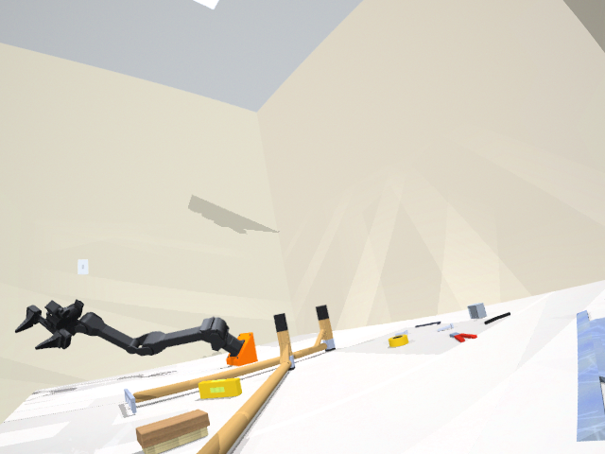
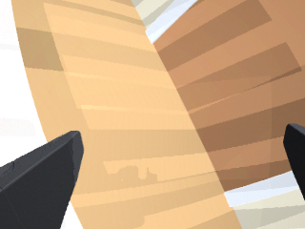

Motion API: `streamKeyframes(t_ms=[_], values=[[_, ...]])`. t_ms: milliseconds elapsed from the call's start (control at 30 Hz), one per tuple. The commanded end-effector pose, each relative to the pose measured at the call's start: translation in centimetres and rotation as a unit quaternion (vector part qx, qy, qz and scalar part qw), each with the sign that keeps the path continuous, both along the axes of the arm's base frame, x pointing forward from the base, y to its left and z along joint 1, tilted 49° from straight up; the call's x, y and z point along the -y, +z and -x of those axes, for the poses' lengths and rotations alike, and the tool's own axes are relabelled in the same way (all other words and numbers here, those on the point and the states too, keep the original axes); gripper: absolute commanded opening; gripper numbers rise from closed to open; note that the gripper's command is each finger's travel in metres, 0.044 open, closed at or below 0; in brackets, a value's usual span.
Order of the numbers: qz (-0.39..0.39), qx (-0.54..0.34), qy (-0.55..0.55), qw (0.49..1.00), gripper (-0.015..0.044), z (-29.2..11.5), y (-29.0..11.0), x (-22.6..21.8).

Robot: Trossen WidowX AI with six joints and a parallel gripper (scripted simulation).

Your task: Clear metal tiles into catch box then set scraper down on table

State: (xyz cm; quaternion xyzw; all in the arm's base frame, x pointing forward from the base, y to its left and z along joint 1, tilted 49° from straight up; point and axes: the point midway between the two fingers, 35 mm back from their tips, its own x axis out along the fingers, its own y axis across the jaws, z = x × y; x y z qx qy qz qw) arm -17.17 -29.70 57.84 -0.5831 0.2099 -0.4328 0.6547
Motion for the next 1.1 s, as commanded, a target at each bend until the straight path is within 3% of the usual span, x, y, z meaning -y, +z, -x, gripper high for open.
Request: streamKeyframes(t_ms=[0,367,900,1067], values=[[-0.015,-0.020,0.022,0.999,0.0440,-1.5,-0.4,1.0],[-0.037,-0.056,0.066,0.996,0.0440,-4.2,-1.3,2.6],[0.009,-0.056,0.052,0.997,0.0020,-7.0,2.7,-1.2],[0.011,-0.047,0.049,0.998,0.0000,-7.8,3.7,-2.4]])
